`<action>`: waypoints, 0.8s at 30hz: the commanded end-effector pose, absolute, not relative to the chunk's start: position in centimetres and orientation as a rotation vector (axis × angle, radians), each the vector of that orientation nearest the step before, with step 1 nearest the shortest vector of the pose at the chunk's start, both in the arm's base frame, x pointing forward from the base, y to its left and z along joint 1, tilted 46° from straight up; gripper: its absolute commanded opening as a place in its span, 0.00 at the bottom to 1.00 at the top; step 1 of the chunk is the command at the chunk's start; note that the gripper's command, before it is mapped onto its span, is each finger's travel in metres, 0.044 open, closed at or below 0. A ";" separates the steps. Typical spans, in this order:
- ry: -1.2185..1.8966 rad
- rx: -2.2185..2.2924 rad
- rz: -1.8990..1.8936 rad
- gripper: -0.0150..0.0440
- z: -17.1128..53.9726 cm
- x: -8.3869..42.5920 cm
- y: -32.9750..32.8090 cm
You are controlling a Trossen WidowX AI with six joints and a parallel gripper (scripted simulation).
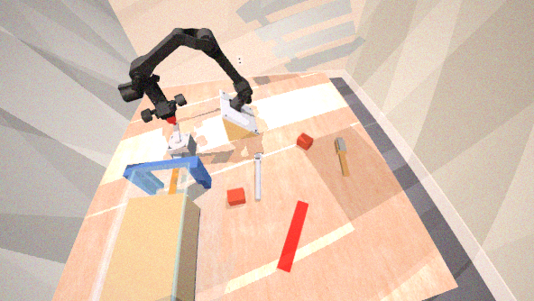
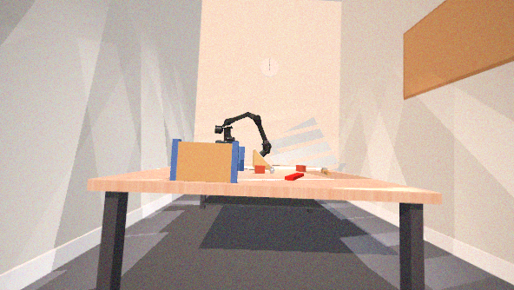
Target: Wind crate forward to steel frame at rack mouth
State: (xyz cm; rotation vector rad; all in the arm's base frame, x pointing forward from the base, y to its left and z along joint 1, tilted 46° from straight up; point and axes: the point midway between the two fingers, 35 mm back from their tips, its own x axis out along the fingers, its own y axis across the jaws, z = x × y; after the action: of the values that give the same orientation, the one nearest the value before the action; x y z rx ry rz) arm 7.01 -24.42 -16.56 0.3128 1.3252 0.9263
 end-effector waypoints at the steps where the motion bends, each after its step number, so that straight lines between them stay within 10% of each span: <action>1: 1.323 0.272 0.891 0.25 -18.1 7.9 -25.8; 24: 1.322 0.270 0.890 0.25 -19.9 10.1 -27.7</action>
State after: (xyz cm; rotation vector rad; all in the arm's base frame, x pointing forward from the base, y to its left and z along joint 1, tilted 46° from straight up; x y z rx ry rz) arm 8.71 -26.93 -18.95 0.3016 1.3331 0.9215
